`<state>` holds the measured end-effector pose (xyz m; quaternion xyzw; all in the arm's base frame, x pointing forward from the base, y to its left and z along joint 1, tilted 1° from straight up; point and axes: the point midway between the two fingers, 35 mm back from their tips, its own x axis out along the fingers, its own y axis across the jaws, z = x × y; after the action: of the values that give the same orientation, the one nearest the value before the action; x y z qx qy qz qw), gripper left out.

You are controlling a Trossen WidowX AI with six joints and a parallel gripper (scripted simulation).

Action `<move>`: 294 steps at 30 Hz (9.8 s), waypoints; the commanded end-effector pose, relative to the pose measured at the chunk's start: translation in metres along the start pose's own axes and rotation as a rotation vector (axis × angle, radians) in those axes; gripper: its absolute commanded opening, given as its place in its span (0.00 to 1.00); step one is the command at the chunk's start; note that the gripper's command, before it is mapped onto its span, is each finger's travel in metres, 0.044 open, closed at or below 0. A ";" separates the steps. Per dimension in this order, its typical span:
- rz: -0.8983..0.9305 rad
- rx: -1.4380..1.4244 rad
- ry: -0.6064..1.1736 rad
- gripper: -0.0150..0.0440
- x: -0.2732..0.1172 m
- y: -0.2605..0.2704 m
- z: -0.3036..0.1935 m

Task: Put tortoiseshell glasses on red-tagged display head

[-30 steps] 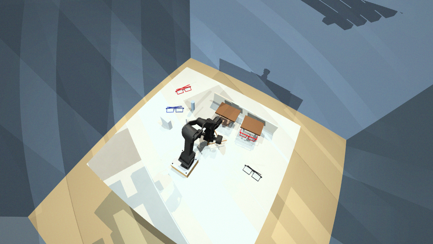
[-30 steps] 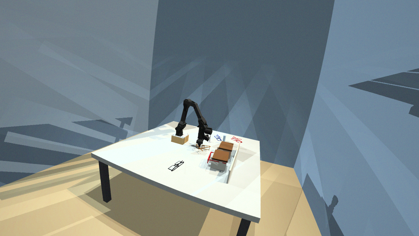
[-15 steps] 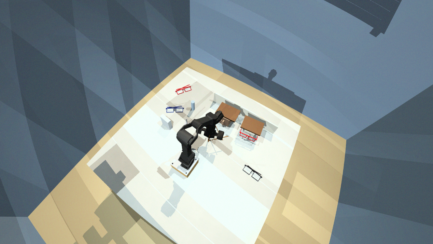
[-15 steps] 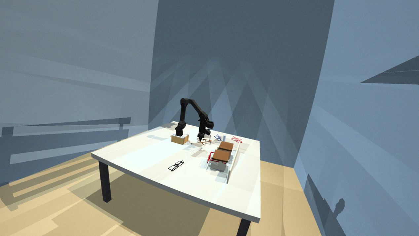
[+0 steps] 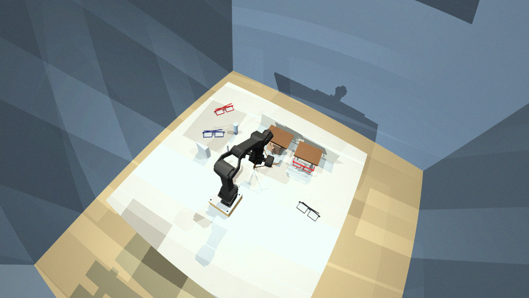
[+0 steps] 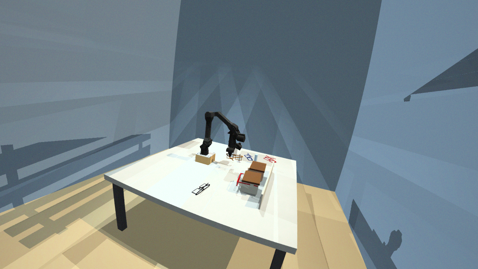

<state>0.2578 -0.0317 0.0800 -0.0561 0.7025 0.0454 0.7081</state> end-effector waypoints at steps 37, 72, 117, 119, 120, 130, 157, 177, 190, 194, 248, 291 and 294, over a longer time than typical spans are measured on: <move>0.028 0.786 -0.011 0.25 -0.014 0.190 0.110; 0.035 0.997 -0.004 0.25 0.051 0.259 0.113; 0.035 0.997 -0.007 0.25 0.050 0.245 0.139; 0.035 0.997 -0.008 0.25 0.050 0.244 0.141; 0.035 0.997 -0.008 0.25 0.050 0.243 0.141; 0.035 0.997 -0.009 0.25 0.050 0.237 0.148; 0.035 0.997 -0.009 0.25 0.050 0.238 0.149; 0.035 0.997 -0.008 0.25 -0.010 0.244 0.142; 0.033 0.695 -0.009 0.25 -0.012 0.251 0.110; 0.032 0.568 -0.010 0.25 -0.012 0.252 0.096; 0.028 -0.051 -0.011 0.25 0.054 0.261 0.017; 0.030 -0.051 -0.008 0.25 0.054 0.281 -0.009; 0.030 -0.051 -0.008 0.25 0.054 0.282 -0.011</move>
<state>0.2102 0.2436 0.0214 -0.0653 0.6981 0.0732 0.7093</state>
